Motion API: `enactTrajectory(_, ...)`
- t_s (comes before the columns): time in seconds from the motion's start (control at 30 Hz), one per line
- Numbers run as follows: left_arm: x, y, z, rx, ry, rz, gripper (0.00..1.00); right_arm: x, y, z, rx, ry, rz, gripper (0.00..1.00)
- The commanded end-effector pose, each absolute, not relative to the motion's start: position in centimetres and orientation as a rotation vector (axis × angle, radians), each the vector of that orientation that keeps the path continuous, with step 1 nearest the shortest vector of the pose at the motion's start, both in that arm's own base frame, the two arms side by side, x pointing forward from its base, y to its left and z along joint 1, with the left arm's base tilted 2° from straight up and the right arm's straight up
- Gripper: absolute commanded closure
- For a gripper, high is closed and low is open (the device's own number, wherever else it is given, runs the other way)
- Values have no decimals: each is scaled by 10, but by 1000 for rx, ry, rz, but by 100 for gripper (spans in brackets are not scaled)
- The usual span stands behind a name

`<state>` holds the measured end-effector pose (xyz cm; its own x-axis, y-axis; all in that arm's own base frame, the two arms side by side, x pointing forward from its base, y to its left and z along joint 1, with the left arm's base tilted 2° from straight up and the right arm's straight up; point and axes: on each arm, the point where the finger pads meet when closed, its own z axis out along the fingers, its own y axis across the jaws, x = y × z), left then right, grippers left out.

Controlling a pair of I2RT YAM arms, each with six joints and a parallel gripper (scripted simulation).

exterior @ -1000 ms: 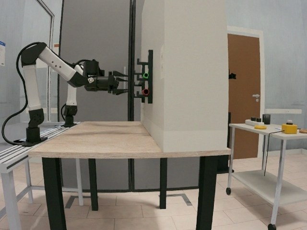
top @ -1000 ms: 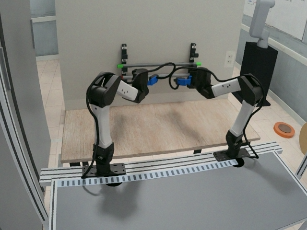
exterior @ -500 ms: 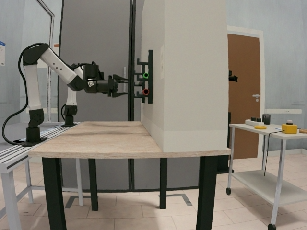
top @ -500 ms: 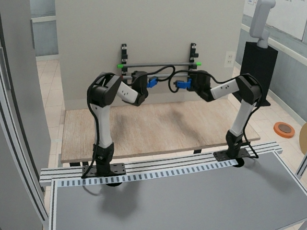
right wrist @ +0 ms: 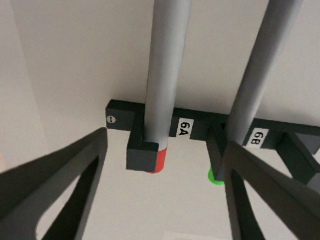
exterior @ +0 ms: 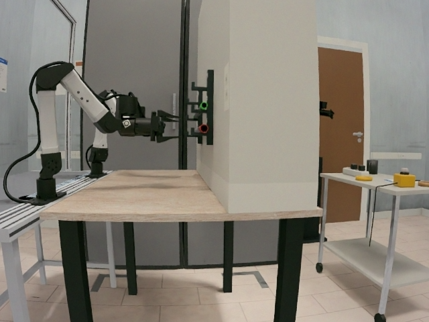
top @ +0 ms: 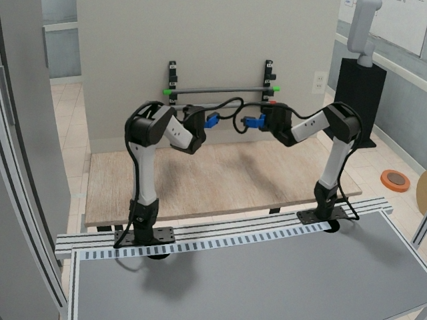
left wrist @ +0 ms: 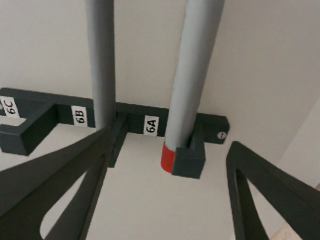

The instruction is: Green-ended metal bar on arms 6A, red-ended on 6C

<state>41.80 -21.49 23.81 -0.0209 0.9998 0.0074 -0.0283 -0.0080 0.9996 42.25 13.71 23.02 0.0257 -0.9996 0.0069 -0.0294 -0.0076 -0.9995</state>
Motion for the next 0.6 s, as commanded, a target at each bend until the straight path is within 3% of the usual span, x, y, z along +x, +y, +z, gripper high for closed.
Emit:
enactTrajectory(0.0, 418, -218, 223, 1198, 1195, 1246, 31, 421, 139, 230, -1224, 1192, -1190, 31)
enactTrajectory(0.57, 418, -218, 211, 1198, 1195, 1246, 31, 421, 140, 222, -1224, 1192, -1190, 31)
